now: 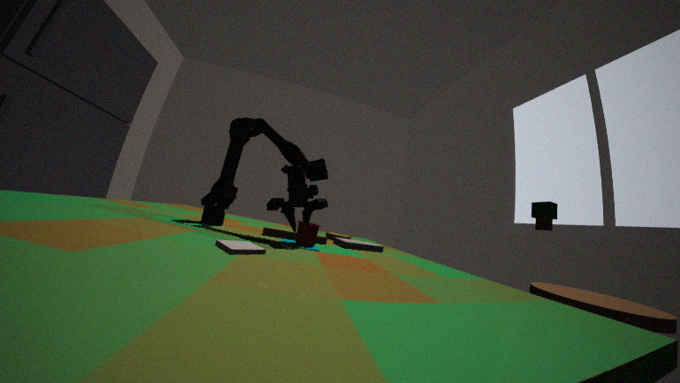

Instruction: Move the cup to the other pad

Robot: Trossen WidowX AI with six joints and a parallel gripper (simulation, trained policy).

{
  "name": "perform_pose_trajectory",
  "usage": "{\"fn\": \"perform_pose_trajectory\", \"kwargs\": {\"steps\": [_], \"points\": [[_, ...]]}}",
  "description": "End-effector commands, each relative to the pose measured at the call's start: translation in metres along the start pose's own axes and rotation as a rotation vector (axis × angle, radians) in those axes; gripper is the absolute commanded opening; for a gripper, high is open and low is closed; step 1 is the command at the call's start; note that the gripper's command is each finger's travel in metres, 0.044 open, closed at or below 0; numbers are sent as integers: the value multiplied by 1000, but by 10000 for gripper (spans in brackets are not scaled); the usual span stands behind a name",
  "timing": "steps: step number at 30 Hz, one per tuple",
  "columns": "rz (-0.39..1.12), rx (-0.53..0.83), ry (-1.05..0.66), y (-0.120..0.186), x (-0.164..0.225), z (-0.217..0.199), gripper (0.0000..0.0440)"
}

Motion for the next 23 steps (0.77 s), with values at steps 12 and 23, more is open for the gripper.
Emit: {"fn": "perform_pose_trajectory", "kwargs": {"steps": [12, 23], "points": [[-47, -77, -12, 35, -4, -9, 236], [-119, -128, -28, 72, -20, -12, 372]]}}
Point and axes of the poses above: the point midway between the two fingers, 35 mm back from their tips, its own y axis back along the fingers, its own z axis across the jaws, x = y × z, the point moved 4 cm from there along y, back along the fingers, and after that the axes turned 11 degrees about y, right-handed, at the moved point
